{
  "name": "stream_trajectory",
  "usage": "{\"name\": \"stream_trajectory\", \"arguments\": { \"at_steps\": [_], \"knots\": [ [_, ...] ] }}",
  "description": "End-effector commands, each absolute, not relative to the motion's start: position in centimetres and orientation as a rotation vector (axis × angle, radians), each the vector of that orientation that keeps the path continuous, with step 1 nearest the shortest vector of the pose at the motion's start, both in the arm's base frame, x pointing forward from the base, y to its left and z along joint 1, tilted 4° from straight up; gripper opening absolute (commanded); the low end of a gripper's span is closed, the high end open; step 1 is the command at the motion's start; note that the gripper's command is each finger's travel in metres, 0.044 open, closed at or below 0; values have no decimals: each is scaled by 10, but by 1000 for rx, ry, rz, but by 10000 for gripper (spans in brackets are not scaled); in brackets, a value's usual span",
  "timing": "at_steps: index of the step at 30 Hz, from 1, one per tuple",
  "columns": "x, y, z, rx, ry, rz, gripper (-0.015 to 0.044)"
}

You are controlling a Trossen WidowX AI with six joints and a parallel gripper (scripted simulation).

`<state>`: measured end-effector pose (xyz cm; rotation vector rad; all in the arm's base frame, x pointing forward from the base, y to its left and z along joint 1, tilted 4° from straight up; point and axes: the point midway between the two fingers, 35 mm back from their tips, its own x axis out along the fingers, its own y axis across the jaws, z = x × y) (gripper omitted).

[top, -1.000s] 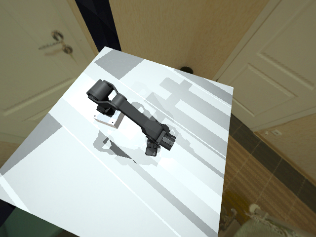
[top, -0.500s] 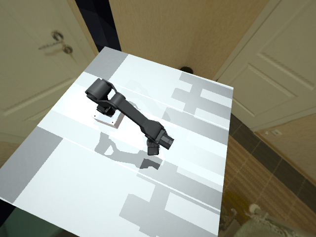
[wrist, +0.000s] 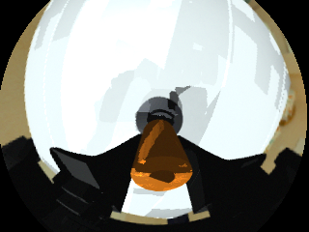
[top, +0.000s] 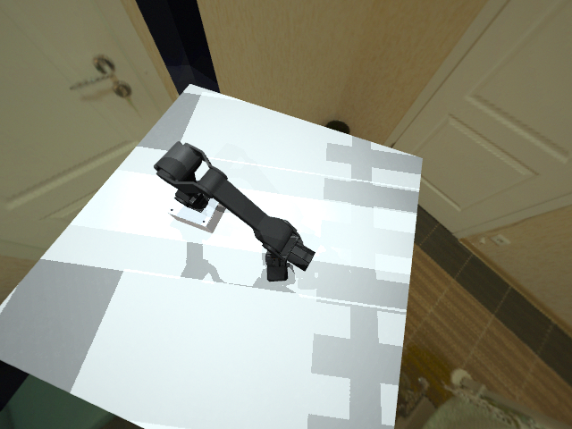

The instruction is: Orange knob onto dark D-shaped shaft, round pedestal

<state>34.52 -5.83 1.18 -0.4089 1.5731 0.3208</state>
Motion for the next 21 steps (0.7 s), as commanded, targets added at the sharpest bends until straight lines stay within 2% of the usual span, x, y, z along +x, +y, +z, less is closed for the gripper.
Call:
{"name": "stream_trajectory", "arguments": {
  "at_steps": [1,10,21],
  "knots": [
    [347,-59,15,-416,1568,322,0],
    [352,-59,17,-571,1541,481,0],
    [354,-61,15,-579,1539,489,0]
  ]
}}
